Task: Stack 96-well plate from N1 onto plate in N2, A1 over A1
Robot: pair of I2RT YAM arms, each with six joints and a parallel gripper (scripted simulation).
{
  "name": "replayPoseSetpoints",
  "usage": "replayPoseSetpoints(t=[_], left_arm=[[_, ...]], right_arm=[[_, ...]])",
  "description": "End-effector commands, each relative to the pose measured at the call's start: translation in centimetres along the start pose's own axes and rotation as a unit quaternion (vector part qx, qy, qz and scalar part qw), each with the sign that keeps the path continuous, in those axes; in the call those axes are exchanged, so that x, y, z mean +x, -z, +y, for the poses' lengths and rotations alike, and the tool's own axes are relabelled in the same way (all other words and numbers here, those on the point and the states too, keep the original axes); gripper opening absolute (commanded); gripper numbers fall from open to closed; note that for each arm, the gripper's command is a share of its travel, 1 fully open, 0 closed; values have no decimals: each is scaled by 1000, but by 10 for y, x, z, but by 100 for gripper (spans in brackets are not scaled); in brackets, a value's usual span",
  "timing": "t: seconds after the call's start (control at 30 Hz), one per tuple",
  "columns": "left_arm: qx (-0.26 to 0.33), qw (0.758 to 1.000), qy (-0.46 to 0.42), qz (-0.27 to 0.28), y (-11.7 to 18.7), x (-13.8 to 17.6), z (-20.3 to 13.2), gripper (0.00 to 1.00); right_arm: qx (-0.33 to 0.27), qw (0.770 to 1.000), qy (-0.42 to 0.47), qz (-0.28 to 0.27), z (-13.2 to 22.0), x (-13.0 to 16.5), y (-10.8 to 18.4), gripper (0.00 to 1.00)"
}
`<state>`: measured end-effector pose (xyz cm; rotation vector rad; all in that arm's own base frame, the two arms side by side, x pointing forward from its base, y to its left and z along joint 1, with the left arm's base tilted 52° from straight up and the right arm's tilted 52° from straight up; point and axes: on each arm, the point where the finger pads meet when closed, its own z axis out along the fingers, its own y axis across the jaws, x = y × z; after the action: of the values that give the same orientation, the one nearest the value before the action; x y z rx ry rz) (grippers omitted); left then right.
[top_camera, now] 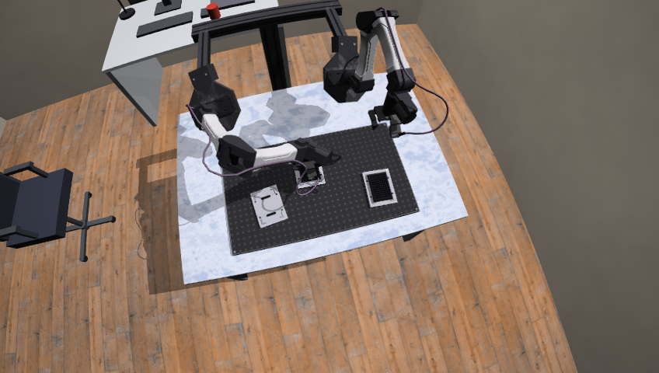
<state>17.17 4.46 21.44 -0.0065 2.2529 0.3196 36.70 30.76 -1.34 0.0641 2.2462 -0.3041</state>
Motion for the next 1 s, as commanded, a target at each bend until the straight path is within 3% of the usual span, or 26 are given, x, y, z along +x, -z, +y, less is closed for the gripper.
replayPoseSetpoints(t=[0.0,0.97], left_arm=[[-4,1000,3,-2,2,-2,2,100],[-4,1000,3,-2,2,-2,2,100]], right_arm=[[7,1000,4,9,-5,9,-13,0],[5,1000,6,8,-5,10,-15,0]])
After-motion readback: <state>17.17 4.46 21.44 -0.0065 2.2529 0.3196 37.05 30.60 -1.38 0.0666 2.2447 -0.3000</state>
